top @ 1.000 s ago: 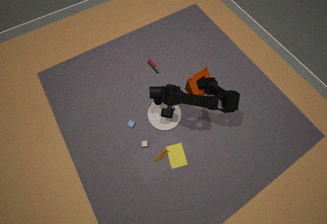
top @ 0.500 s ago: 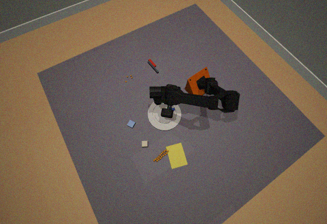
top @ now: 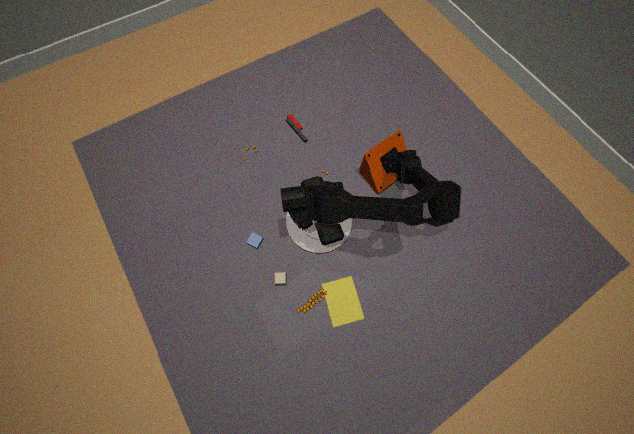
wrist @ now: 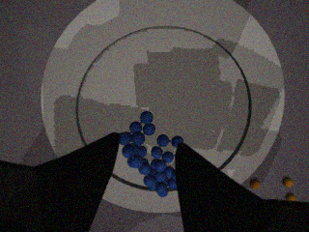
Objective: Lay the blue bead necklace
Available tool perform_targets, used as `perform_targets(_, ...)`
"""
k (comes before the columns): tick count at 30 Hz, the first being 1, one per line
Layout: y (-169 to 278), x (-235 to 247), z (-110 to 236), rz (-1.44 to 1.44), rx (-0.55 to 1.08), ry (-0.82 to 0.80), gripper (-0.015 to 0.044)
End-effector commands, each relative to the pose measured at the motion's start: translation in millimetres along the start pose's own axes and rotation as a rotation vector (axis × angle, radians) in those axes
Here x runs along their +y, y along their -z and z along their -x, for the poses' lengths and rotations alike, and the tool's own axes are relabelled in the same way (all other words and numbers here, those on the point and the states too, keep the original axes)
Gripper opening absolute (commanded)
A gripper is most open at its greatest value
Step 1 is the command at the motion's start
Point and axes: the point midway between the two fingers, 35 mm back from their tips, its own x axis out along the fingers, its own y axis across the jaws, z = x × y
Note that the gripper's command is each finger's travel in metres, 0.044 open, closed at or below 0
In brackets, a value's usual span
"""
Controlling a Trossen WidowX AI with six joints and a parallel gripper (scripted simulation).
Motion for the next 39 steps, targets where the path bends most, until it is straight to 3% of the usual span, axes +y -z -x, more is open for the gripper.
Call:
perform_targets(1, -3, 2, -1, 0.043, 0.005, -0.005, 0.012)
perform_targets(38, -2, 3, -41, 0.043, 0.005, -0.007, 0.012)
perform_targets(39, -3, 3, -38, 0.048, 0.004, -0.003, 0.0094)
